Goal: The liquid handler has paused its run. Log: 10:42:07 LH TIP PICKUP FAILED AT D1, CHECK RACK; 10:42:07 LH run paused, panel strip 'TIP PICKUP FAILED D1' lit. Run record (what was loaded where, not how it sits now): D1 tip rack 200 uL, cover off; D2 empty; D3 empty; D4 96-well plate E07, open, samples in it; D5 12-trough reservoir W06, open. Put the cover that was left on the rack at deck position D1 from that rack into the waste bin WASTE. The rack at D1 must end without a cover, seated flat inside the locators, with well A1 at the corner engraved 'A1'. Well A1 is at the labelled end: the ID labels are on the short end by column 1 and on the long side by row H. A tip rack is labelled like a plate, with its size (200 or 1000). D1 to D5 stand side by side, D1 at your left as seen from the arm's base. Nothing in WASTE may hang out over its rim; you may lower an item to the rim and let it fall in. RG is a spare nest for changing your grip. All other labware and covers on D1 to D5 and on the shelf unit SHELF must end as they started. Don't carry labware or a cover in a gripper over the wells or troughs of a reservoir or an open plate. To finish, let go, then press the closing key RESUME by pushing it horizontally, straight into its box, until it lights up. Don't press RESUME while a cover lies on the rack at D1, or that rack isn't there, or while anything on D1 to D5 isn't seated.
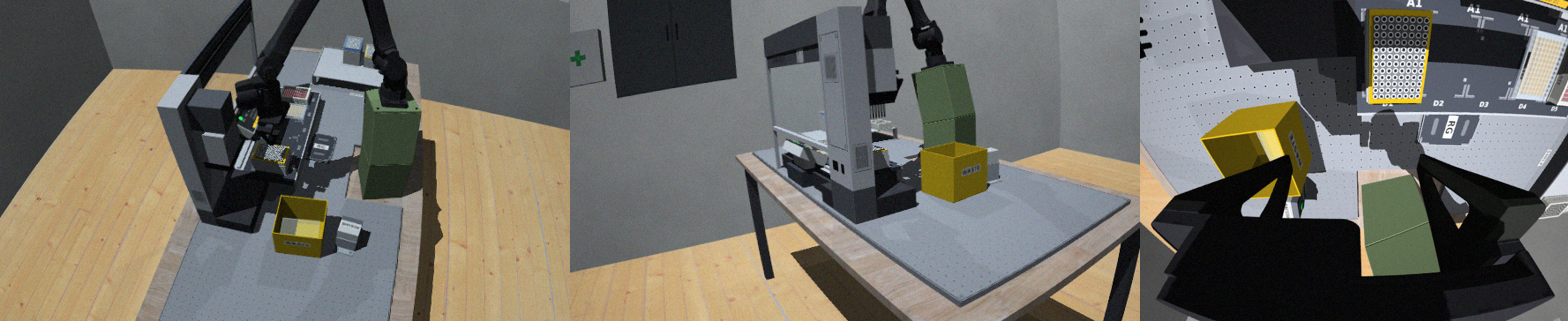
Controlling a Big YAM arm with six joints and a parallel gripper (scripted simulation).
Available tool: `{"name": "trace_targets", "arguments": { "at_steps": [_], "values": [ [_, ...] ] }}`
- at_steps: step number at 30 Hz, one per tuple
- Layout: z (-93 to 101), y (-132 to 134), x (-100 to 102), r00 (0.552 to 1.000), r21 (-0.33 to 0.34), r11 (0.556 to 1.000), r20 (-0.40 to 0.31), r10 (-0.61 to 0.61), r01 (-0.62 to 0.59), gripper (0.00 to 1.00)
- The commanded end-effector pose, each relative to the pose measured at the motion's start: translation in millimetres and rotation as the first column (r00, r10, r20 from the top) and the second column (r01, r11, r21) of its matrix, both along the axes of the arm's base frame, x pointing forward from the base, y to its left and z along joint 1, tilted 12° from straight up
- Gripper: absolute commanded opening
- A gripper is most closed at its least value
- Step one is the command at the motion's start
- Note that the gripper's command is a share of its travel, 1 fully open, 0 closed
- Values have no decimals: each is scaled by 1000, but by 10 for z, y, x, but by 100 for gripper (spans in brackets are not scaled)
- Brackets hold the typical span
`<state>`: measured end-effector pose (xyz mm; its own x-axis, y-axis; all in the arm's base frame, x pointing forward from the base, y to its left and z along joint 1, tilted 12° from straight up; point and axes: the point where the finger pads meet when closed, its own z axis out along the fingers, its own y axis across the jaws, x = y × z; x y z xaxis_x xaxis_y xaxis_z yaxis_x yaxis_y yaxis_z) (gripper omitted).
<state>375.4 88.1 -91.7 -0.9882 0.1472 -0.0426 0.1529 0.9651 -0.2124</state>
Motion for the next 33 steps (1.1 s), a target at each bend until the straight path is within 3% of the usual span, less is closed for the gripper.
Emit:
{"name": "trace_targets", "arguments": {
  "at_steps": [1,16,20,33],
  "values": [
    [276,-53,362,997,21,999,65,28,-29,100],
    [426,-662,648,997,14,999,68,28,-29,100],
    [385,-563,565,997,12,998,56,55,-56,100],
    [381,-626,563,998,11,999,56,36,-36,100]
  ]
}}
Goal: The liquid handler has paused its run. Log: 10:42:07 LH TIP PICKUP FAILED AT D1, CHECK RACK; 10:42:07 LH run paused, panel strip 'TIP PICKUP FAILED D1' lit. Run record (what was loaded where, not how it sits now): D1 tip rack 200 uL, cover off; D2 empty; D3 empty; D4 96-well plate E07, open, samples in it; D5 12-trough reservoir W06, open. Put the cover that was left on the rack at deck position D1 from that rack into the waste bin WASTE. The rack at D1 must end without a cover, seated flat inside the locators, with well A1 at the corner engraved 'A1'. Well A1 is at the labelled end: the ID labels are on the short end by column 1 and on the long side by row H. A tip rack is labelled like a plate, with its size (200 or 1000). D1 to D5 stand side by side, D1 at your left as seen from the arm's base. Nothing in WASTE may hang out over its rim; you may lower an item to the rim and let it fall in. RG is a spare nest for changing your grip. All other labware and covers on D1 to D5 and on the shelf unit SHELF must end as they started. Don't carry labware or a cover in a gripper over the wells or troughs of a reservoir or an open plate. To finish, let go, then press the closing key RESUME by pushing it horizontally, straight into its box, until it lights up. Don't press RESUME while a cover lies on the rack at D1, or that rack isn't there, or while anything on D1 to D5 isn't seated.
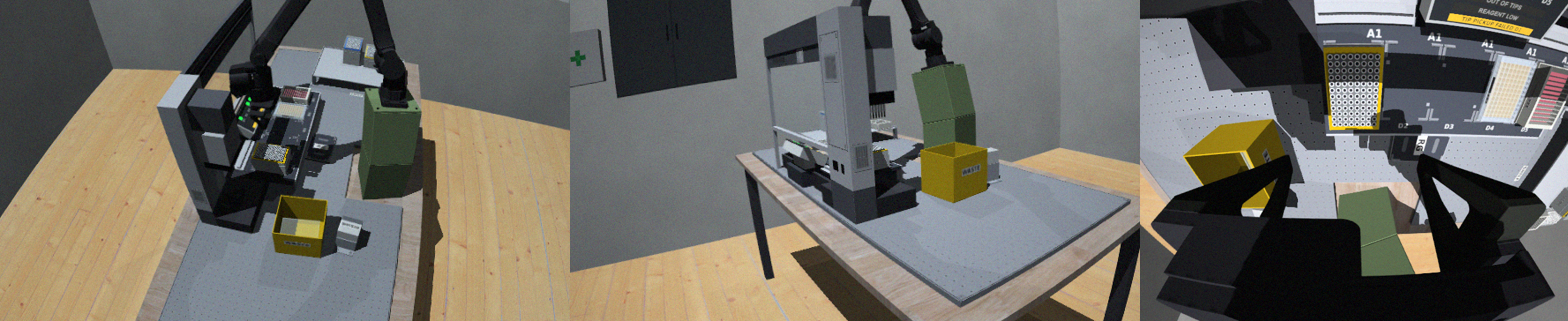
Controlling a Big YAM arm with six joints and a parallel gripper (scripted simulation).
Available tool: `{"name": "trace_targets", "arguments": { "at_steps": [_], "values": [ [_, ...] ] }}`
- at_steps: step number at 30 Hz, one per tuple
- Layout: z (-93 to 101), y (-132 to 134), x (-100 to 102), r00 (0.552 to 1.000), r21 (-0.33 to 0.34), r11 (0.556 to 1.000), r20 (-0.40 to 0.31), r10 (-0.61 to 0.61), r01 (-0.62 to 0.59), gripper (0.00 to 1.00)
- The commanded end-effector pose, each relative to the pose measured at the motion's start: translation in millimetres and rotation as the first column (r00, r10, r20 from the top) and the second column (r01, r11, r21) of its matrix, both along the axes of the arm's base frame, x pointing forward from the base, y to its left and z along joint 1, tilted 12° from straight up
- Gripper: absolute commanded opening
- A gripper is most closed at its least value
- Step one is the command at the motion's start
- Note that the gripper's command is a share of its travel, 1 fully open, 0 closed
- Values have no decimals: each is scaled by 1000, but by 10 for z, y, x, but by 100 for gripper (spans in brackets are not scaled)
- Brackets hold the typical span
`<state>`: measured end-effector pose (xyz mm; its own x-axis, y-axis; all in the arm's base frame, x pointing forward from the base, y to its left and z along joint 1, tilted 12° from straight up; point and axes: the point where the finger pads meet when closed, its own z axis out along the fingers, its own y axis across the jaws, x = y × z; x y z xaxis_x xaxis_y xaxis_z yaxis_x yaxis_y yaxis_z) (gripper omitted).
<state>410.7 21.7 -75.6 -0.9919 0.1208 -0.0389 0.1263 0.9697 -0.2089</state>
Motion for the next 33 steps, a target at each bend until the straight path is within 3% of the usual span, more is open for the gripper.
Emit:
{"name": "trace_targets", "arguments": {
  "at_steps": [1,25,26,27,33],
  "values": [
    [221,38,210,998,9,1000,59,9,-9,100],
    [221,38,210,998,9,1000,59,9,-9,100],
    [173,0,217,998,9,1000,68,7,-8,100],
    [-34,-48,97,1000,3,1000,21,2,-2,100],
    [-159,-36,112,1000,4,1000,24,11,-11,100]
  ]
}}
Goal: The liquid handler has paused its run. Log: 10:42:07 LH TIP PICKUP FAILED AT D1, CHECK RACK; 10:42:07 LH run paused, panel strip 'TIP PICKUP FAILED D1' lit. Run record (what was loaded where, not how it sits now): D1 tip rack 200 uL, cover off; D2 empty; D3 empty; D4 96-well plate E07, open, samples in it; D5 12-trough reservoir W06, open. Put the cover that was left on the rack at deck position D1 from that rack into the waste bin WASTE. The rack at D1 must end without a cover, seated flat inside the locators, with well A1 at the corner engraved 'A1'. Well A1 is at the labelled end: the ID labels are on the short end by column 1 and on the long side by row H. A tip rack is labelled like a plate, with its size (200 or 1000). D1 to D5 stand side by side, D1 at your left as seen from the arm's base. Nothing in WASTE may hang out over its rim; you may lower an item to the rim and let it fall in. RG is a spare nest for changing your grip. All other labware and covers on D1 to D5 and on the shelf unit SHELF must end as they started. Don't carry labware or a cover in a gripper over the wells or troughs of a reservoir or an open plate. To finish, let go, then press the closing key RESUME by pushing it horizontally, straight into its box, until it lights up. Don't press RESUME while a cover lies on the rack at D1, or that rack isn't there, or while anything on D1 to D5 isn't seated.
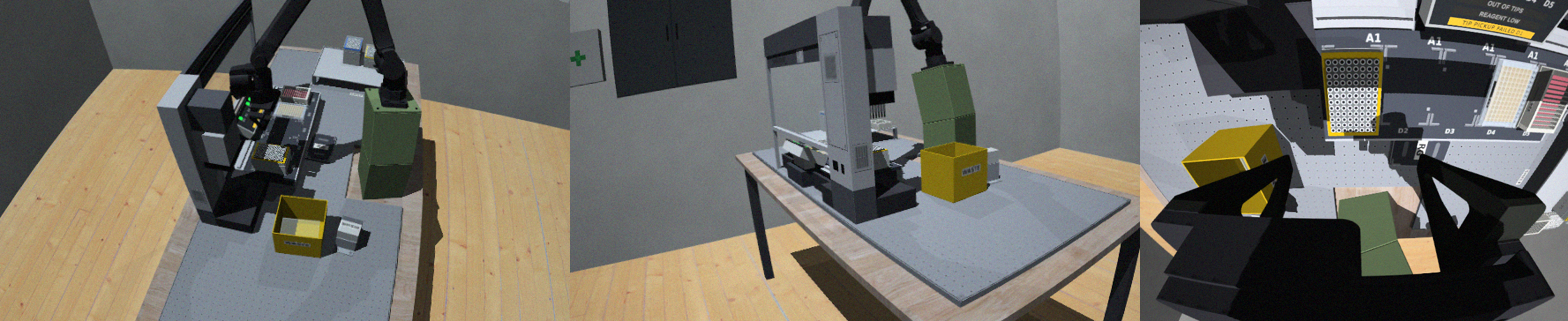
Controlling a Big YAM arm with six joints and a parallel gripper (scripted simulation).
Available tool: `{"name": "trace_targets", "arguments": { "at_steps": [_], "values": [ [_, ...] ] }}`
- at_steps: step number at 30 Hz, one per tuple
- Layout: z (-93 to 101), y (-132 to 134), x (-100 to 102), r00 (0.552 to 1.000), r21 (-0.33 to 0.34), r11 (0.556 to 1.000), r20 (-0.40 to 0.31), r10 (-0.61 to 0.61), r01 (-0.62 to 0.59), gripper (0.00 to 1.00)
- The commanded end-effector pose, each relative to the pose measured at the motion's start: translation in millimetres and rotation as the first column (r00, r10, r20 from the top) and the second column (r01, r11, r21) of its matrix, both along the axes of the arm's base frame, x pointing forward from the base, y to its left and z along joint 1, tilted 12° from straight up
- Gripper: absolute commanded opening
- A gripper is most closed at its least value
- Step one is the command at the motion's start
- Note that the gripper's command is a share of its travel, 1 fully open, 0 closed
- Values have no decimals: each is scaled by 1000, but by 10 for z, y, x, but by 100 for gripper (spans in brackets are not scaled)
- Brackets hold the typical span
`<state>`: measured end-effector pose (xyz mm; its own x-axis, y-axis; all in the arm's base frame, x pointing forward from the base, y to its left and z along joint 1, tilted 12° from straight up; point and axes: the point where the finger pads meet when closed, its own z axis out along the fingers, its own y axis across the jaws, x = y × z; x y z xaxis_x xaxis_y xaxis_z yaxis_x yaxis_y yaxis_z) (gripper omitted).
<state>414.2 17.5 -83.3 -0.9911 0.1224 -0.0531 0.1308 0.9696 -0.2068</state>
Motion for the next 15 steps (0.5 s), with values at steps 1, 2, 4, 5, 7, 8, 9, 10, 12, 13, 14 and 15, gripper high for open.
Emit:
{"name": "trace_targets", "arguments": {
  "at_steps": [1,2,4,5,7,8,9,10,12,13,14,15],
  "values": [
    [-125,-18,54,1000,3,1000,5,9,-9,100],
    [-166,-53,33,1000,2,1000,1,3,-3,100],
    [-224,-65,55,1000,3,1000,5,3,-3,100],
    [-247,-69,82,1000,3,1000,10,3,-3,100],
    [-313,-83,84,1000,3,1000,10,3,-3,100],
    [-347,-91,81,1000,3,1000,9,3,-3,100],
    [-380,-78,80,1000,3,1000,9,8,-8,100],
    [-412,-72,83,1000,3,1000,9,11,-11,100],
    [-474,-97,98,1000,3,1000,12,8,-8,100],
    [-504,-124,109,1000,3,1000,14,3,-3,100],
    [-504,-124,109,1000,3,1000,14,3,-3,100],
    [-504,-124,109,1000,3,1000,14,3,-3,100]
  ]
}}
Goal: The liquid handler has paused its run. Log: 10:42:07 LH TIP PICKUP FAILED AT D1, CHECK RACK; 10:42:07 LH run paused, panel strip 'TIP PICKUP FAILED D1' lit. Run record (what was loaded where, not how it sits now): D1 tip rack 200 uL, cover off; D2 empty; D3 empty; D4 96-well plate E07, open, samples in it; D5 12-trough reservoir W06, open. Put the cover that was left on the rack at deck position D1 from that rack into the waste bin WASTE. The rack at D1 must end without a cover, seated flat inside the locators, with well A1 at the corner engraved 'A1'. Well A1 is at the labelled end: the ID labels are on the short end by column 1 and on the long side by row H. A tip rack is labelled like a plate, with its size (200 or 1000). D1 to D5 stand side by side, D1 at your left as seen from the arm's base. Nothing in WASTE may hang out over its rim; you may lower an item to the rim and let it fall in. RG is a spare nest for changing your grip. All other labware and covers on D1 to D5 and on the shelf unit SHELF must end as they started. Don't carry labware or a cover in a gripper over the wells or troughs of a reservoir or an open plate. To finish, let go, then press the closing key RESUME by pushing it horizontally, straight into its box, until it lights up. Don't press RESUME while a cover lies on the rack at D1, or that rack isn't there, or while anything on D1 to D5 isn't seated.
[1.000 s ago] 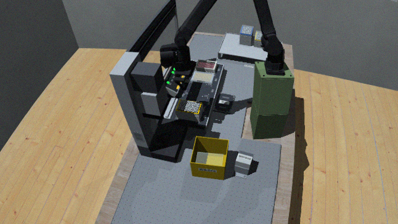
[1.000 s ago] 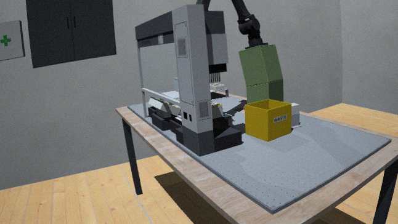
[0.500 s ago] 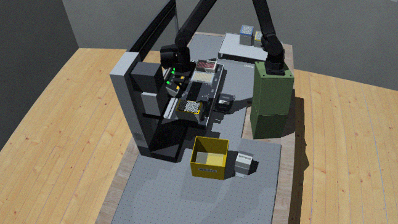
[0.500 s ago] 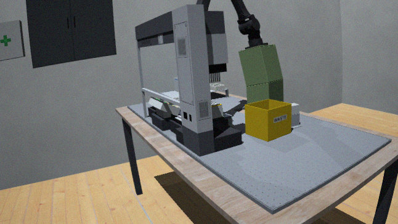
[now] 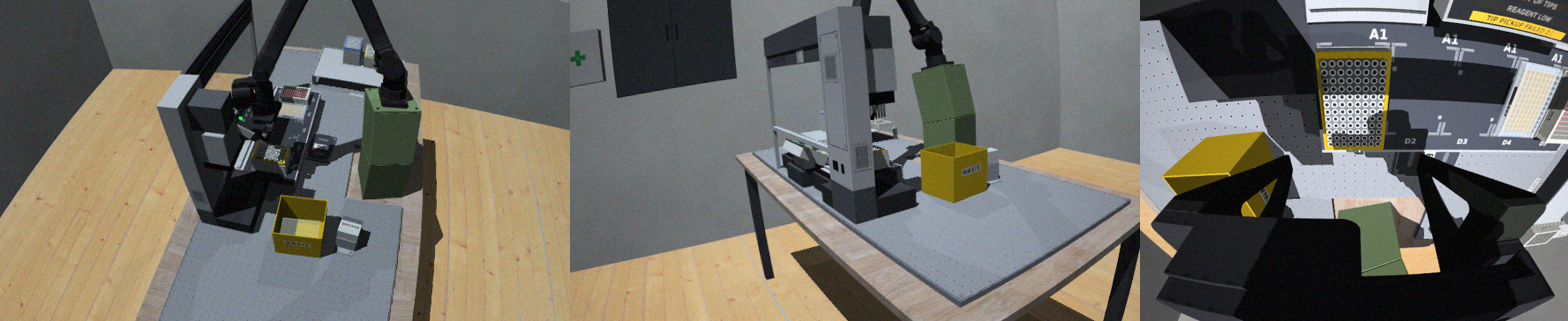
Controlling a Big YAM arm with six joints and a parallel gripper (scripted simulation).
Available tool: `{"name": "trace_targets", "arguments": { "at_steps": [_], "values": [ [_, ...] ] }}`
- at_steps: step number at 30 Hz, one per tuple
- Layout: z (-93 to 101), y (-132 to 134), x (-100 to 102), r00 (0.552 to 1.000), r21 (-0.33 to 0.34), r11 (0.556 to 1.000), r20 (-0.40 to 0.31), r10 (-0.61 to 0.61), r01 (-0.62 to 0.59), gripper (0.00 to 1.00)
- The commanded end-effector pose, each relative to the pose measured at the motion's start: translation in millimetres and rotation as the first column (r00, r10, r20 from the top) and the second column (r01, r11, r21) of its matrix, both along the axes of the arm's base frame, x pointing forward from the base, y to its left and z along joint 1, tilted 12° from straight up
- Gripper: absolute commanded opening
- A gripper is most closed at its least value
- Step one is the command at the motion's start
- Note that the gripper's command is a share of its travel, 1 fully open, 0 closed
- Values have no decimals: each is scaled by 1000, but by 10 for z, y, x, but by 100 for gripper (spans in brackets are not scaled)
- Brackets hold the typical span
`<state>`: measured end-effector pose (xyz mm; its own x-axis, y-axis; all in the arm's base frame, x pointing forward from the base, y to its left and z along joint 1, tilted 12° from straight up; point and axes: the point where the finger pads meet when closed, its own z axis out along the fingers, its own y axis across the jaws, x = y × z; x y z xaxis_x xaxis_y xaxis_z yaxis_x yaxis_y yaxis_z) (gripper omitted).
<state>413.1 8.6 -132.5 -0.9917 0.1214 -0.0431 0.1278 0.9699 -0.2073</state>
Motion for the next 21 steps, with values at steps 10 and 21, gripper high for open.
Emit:
{"name": "trace_targets", "arguments": {
  "at_steps": [10,21],
  "values": [
    [-316,-75,214,999,3,1000,38,8,-8,100],
    [-450,-89,153,999,2,1000,33,5,-5,100]
  ]
}}
